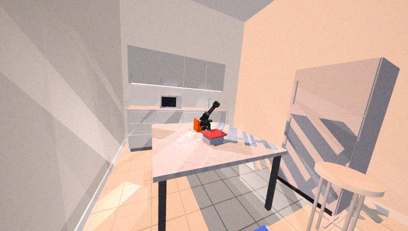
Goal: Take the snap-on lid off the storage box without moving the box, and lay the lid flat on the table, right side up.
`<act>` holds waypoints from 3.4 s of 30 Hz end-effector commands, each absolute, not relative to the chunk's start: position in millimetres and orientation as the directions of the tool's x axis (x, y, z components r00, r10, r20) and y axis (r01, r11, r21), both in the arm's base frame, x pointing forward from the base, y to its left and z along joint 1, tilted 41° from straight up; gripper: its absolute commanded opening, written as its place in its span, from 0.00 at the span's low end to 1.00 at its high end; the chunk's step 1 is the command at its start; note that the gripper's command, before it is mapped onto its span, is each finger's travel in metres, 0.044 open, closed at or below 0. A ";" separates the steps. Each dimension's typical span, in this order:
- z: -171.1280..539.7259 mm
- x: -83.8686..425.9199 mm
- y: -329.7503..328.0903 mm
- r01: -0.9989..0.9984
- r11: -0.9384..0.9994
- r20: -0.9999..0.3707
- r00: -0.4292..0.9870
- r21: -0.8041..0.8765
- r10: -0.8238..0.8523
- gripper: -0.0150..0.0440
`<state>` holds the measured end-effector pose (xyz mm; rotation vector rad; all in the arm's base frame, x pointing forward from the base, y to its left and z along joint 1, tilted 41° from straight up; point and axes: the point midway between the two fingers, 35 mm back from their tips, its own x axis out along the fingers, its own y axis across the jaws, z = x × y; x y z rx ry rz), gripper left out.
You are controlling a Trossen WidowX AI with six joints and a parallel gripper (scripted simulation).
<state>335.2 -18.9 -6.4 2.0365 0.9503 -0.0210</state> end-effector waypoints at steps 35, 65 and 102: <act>26.6 345.8 -43.5 0.634 -0.336 -0.350 0.709 0.697 0.612 0.25; 60.1 365.8 -64.1 0.633 -0.335 -0.350 0.709 0.697 0.612 0.25; 98.0 374.8 -93.6 0.634 -0.334 -0.351 0.709 0.698 0.611 0.25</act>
